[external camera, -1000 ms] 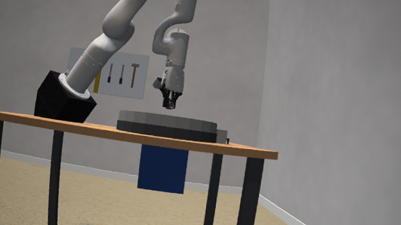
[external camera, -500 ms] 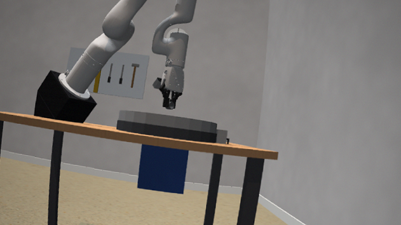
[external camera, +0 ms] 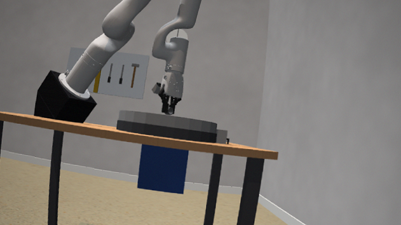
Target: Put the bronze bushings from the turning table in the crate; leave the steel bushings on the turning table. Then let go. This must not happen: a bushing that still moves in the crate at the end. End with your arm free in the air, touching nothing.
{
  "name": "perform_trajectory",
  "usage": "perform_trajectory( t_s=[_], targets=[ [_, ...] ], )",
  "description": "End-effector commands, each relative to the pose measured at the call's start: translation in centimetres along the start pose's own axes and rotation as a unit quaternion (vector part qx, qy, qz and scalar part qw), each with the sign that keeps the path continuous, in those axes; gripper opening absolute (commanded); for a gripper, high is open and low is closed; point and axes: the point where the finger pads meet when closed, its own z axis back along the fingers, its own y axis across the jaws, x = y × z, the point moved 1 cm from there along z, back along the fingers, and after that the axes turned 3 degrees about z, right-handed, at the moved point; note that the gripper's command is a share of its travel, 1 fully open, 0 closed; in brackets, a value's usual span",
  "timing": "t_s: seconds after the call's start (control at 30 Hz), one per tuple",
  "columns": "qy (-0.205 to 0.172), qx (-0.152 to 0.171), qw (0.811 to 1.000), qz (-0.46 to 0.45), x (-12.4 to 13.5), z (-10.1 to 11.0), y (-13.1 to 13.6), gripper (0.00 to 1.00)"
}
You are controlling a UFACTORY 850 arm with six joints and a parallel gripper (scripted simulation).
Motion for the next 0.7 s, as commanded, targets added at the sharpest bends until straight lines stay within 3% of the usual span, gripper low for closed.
perform_trajectory(
  t_s=[0.0, 0.67],
  targets=[
    [-0.005, 0.006, 1.0, -0.001, 0.05, -0.58, 0.02, 0.0],
    [-0.005, 0.006, 1.0, -0.001, 0.06, -1.31, 0.02, 0.0]
  ],
)
